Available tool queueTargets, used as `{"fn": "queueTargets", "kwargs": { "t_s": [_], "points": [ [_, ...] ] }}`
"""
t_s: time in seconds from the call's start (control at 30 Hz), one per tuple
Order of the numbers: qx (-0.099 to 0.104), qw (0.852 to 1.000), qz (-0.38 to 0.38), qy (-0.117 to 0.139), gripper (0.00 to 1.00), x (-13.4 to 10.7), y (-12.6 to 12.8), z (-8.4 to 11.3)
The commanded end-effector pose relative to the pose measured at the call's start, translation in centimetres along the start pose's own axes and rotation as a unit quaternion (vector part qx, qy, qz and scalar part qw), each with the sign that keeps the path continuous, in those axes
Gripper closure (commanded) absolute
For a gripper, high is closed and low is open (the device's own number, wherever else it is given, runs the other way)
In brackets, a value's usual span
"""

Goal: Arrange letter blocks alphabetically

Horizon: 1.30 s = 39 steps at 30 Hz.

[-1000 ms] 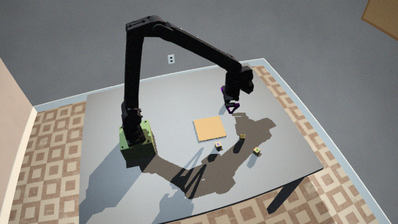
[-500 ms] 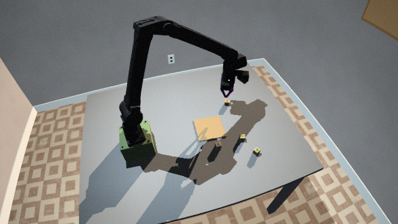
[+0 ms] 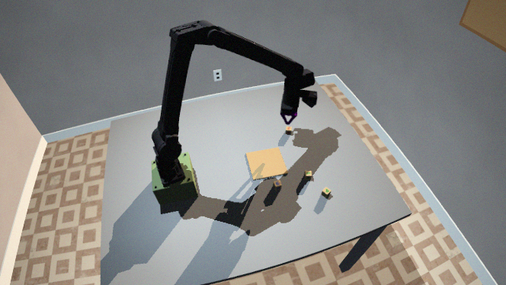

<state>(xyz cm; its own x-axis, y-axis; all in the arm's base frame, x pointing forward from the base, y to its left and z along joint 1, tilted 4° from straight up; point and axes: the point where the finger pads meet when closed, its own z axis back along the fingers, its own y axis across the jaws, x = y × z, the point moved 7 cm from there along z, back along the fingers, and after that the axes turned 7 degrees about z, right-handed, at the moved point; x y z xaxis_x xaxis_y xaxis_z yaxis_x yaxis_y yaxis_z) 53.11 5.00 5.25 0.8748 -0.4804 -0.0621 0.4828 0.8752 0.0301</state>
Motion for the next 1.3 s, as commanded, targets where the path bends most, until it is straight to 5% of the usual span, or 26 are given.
{"fn": "queueTargets", "kwargs": {
  "t_s": [0.0,0.57,0.87,0.97,1.0,1.13,1.27],
  "points": [
    [0.023,0.999,-0.010,-0.036,0.42,2.6,1.0,3.9],
    [0.022,0.999,-0.003,-0.035,0.42,2.1,1.6,3.7],
    [0.020,0.999,-0.003,-0.032,0.42,2.4,1.8,1.9],
    [0.022,0.999,-0.003,-0.035,0.42,2.4,1.9,1.9],
    [0.033,0.998,-0.001,-0.050,0.42,2.5,2.1,3.9],
    [0.021,0.999,-0.002,-0.033,0.42,2.4,2.0,1.2],
    [0.021,0.999,-0.002,-0.033,0.42,2.4,2.0,0.6]
  ]
}}
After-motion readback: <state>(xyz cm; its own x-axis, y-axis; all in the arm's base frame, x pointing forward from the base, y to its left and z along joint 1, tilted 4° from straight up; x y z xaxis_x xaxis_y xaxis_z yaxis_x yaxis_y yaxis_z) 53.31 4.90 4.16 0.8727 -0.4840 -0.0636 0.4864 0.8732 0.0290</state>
